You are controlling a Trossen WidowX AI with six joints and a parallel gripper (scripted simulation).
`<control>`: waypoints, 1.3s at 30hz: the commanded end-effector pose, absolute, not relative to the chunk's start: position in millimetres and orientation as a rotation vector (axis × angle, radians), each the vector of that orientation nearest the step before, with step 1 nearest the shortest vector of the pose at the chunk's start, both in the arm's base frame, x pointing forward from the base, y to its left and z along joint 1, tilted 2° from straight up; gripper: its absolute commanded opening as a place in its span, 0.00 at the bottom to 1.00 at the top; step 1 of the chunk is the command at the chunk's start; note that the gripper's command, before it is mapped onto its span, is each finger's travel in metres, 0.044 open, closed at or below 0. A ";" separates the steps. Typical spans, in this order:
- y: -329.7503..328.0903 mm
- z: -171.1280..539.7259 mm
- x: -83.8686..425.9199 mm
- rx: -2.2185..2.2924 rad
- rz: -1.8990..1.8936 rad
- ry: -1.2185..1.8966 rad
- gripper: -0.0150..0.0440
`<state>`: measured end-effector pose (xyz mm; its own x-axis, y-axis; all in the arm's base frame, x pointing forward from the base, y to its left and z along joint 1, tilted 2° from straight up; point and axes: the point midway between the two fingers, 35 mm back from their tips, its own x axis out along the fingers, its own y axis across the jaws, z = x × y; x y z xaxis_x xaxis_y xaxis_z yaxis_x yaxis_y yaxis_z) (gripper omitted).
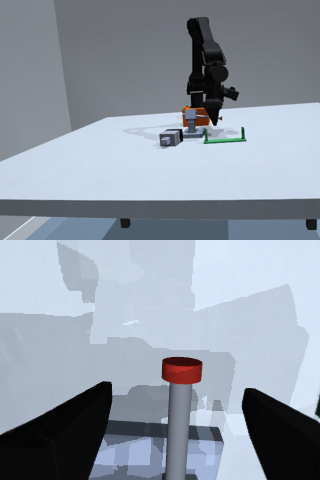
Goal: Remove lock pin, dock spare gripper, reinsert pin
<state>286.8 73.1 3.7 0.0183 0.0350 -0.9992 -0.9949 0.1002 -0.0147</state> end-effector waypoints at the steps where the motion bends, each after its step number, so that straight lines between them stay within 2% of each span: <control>1: 73.4 1.4 286.0 -1.116 1.149 1.217 0.76; 12: 73.4 1.4 286.0 -1.116 1.149 1.217 0.27; 39: 83.1 14.8 290.8 -0.967 1.198 1.101 0.25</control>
<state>289.7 80.6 12.6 0.0251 0.1956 -0.9804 -0.9914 0.1309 0.0007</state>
